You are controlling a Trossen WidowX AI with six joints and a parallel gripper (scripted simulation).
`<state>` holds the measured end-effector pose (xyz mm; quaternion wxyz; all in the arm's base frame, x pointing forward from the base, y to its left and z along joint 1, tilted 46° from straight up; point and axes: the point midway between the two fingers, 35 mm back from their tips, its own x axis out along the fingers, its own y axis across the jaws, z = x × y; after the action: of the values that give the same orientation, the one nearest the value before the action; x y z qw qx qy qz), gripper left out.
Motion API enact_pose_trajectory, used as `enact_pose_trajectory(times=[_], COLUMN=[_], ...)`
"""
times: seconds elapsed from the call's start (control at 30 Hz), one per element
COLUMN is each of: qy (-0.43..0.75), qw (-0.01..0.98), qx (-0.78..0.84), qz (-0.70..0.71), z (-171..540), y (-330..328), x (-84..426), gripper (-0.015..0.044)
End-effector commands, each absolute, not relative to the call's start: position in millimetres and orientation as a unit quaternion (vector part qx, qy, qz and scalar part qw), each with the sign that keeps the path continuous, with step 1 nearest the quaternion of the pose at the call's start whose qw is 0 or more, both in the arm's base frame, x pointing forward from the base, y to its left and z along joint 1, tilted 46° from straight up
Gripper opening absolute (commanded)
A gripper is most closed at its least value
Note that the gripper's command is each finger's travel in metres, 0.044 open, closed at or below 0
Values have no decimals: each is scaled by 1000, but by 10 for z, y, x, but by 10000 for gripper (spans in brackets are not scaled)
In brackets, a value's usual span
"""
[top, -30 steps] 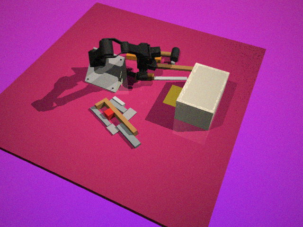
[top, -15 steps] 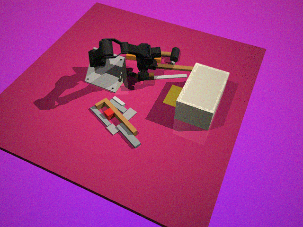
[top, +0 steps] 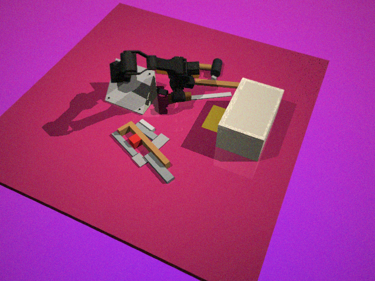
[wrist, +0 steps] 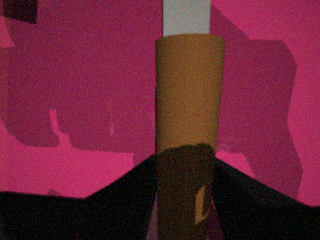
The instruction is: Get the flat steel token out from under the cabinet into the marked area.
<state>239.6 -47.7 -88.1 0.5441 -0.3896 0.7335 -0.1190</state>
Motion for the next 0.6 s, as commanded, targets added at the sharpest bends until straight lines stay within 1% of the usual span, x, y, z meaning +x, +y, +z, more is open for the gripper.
enact_pose_trajectory(times=[0.0,0.57], qy=[731,731], qw=[546,546], qx=[-390,-391], qz=[-123,-123], z=[-839,-756], y=[-510,-599], x=[2420,2456], gripper=[0,0])
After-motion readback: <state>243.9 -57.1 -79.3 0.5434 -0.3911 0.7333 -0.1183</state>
